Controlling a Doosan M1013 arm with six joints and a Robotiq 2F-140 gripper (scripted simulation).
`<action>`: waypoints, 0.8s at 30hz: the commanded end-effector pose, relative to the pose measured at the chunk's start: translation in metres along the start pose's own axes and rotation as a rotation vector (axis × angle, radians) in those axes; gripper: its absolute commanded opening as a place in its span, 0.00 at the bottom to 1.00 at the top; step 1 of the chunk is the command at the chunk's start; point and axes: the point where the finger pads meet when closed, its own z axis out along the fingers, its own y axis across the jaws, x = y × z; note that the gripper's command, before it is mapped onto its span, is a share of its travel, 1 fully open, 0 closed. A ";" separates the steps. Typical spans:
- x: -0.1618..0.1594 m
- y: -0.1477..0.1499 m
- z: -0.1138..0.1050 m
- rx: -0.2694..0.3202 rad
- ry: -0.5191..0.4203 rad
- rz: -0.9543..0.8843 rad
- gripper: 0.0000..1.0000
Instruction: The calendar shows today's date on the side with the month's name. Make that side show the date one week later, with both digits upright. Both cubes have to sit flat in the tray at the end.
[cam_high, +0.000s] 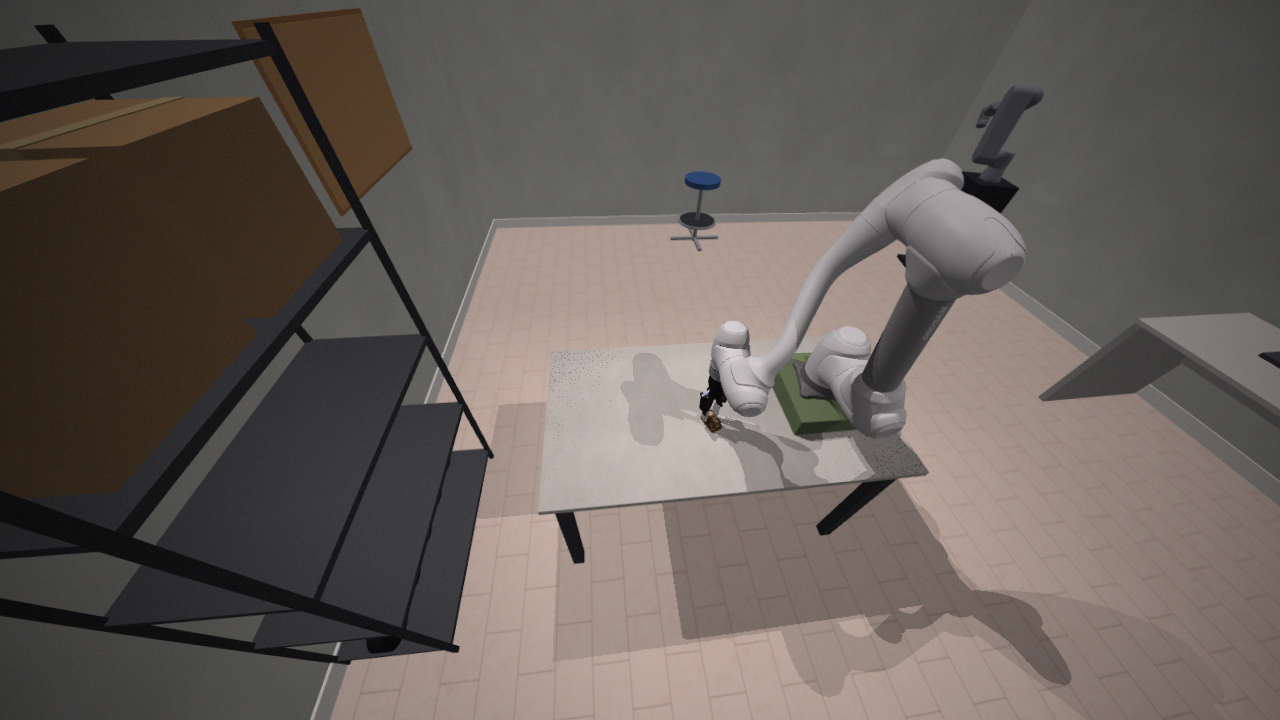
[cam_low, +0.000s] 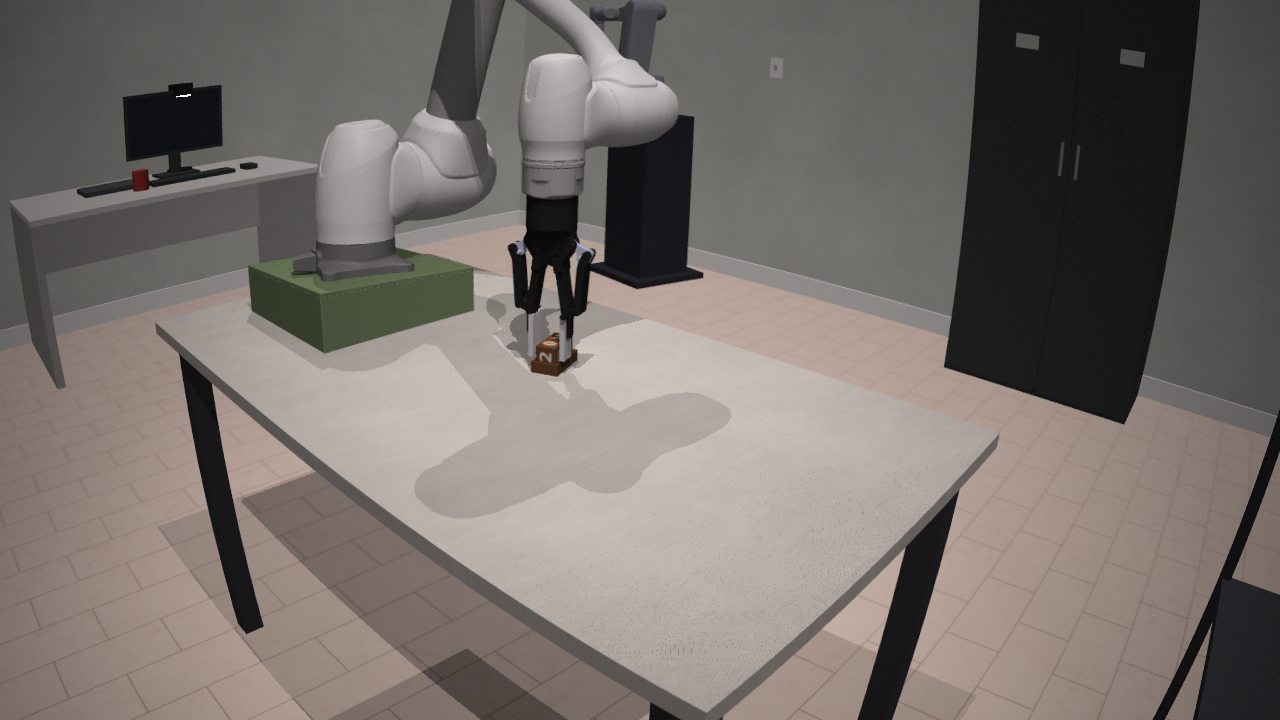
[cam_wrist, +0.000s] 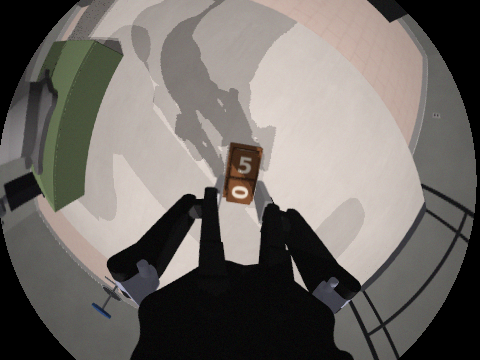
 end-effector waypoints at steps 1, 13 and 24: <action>0.000 0.000 -0.004 0.000 0.000 0.000 0.36; 0.000 0.000 -0.047 0.000 0.000 0.000 0.36; 0.000 0.000 -0.086 0.000 0.000 0.000 0.36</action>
